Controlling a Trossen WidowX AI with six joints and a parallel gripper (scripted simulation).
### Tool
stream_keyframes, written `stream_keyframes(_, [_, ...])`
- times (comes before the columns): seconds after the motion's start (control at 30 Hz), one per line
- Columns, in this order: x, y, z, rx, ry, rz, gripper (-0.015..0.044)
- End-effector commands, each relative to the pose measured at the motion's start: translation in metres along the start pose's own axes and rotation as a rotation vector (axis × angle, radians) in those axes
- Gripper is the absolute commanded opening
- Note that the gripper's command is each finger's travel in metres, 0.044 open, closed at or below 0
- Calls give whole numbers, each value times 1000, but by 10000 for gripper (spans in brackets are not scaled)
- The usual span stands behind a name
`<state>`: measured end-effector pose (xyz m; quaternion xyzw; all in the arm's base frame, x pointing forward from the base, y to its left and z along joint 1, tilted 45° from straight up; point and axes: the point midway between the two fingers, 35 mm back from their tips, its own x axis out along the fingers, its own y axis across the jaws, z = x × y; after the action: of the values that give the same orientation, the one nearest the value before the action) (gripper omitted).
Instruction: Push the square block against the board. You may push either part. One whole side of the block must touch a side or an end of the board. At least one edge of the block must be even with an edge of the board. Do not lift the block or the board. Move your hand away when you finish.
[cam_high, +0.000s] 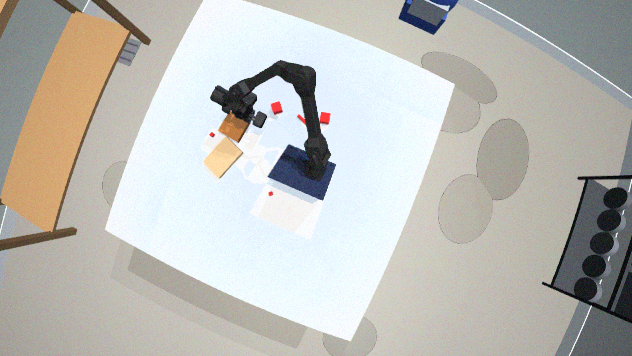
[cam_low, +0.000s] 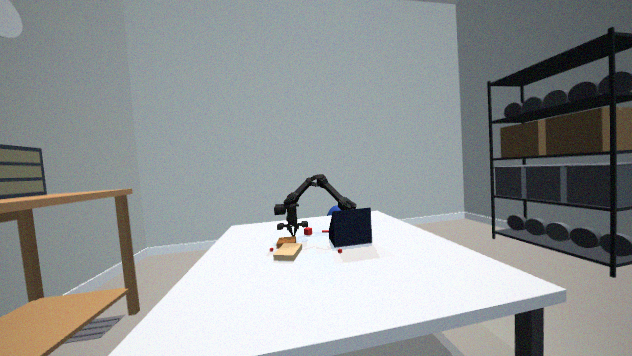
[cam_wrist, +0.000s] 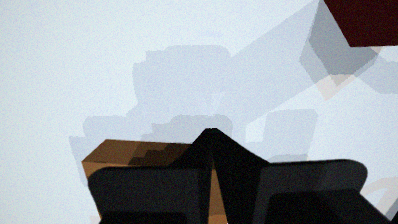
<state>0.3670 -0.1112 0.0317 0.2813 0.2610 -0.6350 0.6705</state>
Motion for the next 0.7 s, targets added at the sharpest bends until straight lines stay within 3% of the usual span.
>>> stream_keyframes(0.0, [1,0,-7,-2,8,-3,0])
stream_keyframes(0.67, [1,3,-23,-2,9,-3,0])
